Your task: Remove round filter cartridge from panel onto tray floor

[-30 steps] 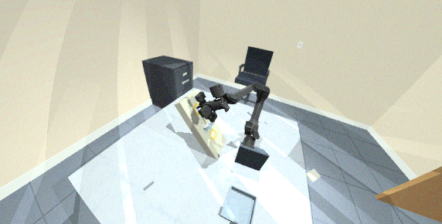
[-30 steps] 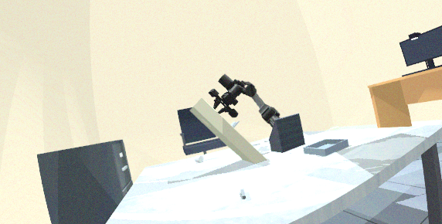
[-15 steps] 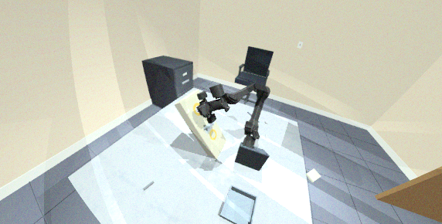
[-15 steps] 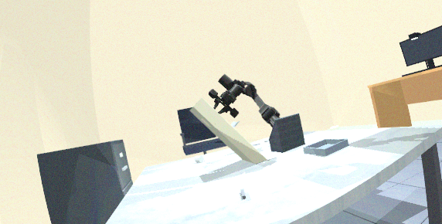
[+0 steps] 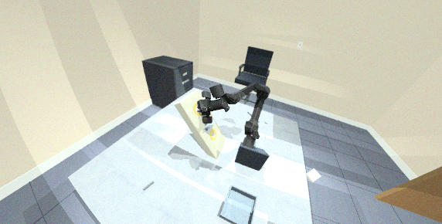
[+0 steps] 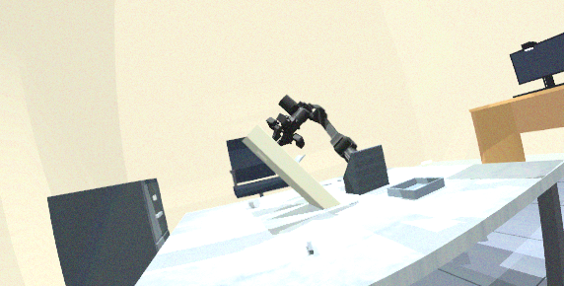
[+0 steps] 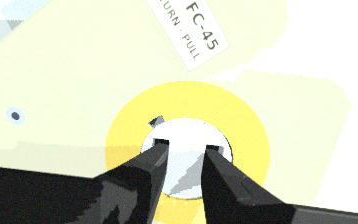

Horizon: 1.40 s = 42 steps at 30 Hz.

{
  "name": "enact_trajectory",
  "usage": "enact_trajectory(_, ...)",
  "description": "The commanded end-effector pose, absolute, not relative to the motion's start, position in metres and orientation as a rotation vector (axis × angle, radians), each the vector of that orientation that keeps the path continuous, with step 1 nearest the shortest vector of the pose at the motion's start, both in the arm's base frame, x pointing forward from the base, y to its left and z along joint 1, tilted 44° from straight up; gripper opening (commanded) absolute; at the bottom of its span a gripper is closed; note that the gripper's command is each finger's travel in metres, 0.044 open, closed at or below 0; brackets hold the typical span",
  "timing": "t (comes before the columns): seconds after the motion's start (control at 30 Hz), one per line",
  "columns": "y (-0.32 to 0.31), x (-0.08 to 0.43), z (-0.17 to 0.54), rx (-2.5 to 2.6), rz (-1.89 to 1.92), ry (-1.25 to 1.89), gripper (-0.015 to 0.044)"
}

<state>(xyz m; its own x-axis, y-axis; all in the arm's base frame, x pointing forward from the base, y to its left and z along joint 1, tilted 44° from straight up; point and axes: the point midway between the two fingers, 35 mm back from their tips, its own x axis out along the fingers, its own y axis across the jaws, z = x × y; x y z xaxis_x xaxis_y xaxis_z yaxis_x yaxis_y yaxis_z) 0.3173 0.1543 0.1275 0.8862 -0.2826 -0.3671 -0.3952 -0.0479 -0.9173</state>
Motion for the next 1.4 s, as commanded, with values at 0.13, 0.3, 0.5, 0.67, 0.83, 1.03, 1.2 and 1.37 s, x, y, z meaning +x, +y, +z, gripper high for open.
enact_trajectory(0.13, 0.151, 0.322, 0.124, -1.363, 0.029, 0.533, 0.0)
enact_trajectory(0.3, 0.151, 0.322, 0.124, -1.193, -0.017, 0.523, 0.0)
enact_trajectory(0.5, 0.151, 0.322, 0.124, -0.989, -0.07, 0.509, 0.0)
enact_trajectory(0.67, 0.151, 0.321, 0.125, -0.818, -0.112, 0.494, 0.0)
enact_trajectory(0.83, 0.151, 0.321, 0.125, -0.655, -0.152, 0.478, 0.0)
enact_trajectory(1.03, 0.154, 0.316, 0.126, -0.708, -0.137, 0.489, 0.0)
enact_trajectory(1.2, 0.163, 0.297, 0.131, -0.717, -0.132, 0.503, 0.0)
enact_trajectory(1.37, 0.169, 0.277, 0.139, -0.733, -0.129, 0.506, 0.0)
